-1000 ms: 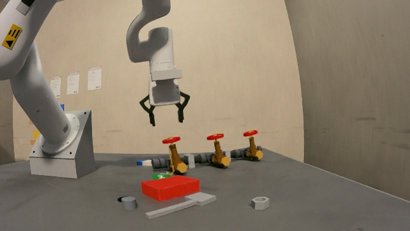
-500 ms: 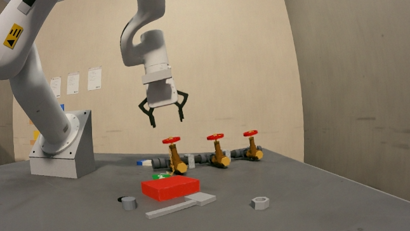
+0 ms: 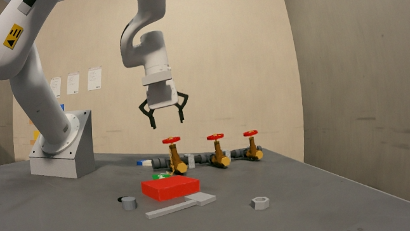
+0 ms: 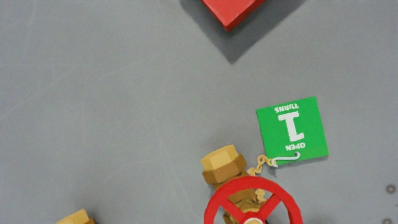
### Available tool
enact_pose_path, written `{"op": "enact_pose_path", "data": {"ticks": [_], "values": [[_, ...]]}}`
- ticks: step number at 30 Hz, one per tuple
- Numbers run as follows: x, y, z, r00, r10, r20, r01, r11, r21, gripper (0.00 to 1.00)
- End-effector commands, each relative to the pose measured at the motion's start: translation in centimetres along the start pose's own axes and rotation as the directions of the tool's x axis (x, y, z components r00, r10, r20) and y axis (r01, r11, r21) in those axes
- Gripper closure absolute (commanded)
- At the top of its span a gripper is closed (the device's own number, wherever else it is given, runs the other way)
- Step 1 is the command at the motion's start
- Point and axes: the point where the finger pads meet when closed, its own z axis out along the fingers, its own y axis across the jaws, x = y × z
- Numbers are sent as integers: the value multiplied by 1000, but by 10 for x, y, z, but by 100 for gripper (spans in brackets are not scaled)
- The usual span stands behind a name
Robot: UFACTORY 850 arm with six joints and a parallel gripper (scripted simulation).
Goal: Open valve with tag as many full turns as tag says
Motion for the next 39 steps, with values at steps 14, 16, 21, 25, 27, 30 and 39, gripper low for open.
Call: {"op": "enact_pose_path", "data": {"ticks": [14,16,21,25,27,30,39], "values": [[0,0,32,1000,1,0,-1,1000,1,0],[0,0,37,1000,1,0,-1,1000,1,0],[0,0,43,1000,1,0,-1,1000,1,0],[0,0,50,1000,0,0,0,1000,1,0],[0,0,53,1000,0,0,0,1000,1,0],[0,0,55,1000,0,0,0,1000,1,0],[0,0,57,1000,0,0,0,1000,1,100]]}}
